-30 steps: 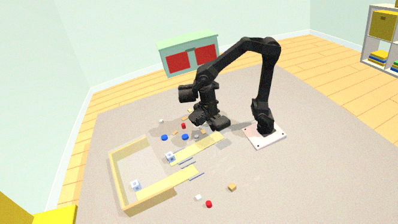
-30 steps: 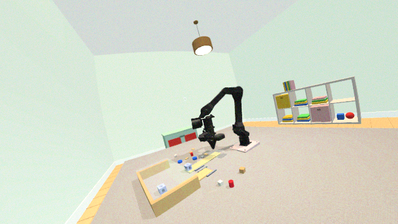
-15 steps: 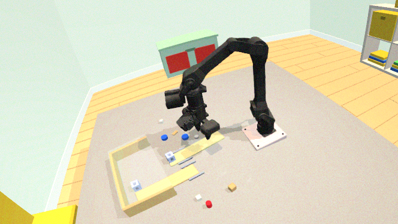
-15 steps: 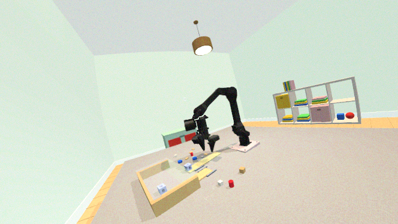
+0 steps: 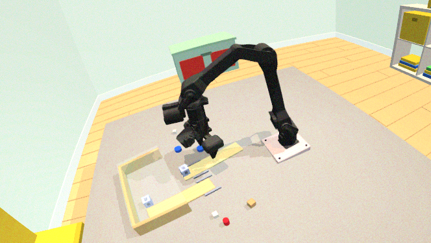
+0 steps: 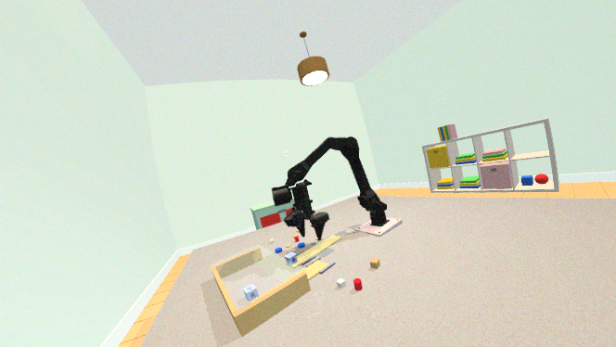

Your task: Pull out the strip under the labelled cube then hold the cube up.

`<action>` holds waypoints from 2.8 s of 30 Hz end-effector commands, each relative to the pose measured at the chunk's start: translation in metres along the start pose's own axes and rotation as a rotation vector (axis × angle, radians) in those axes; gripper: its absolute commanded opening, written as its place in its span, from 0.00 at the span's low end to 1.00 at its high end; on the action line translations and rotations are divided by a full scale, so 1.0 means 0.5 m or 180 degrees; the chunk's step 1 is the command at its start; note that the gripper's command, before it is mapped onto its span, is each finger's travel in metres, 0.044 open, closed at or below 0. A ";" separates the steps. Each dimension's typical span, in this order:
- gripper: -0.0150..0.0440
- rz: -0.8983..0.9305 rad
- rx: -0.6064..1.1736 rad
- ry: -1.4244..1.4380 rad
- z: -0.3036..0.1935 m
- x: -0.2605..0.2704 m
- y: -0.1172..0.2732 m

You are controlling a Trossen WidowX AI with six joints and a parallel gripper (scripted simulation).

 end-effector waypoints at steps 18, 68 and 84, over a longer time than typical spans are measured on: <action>1.00 -0.0011 -0.0016 -0.0017 0.149 -0.037 0.022; 0.59 -0.0007 -0.0034 -0.0001 0.206 -0.047 -0.075; 0.25 -0.0006 -0.0028 -0.0004 0.185 -0.034 -0.055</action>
Point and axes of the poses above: the point midway between the two fingers, 35 mm back from their tips, its own y axis back along the fingers, its own x axis across the jaws, z = x × y, the point moved 7 cm from there along y, back along the fingers, and after that the axes turned 11 degrees about y, right-handed, at the moved point
